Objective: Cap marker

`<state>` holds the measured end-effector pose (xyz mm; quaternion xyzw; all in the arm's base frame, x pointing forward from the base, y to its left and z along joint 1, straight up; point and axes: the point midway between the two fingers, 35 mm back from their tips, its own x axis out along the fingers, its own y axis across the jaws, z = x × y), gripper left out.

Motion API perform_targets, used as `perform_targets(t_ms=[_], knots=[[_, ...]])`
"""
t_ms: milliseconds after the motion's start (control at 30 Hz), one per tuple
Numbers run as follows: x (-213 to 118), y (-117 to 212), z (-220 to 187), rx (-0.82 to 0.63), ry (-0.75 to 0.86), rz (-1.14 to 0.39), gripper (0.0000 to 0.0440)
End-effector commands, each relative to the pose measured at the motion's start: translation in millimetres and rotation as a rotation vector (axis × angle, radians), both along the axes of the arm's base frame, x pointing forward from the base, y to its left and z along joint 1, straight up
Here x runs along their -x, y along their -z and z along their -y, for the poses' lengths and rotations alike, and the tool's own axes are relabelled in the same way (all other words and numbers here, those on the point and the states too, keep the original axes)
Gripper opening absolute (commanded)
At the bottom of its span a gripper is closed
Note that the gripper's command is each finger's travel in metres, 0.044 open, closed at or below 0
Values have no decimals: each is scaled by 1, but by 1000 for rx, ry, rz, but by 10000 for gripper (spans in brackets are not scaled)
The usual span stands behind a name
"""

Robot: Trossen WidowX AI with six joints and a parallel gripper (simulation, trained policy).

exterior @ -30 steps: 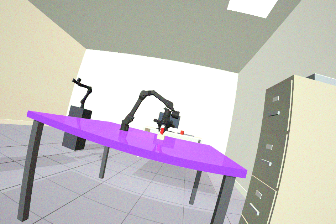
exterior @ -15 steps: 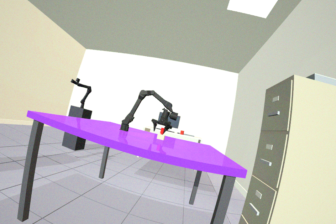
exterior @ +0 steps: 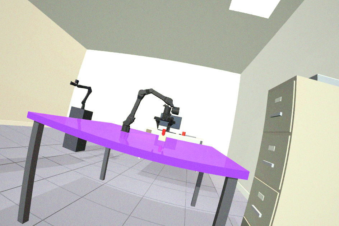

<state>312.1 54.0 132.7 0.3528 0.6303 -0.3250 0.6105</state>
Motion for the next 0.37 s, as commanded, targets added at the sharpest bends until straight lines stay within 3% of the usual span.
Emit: perform_targets(t_ms=[0, 200, 333], knots=[[0, -10, 1, -3, -6, 27, 440], [2, -22, 3, -5, -19, 53, 414], [7, -26, 5, -2, -39, 49, 322]])
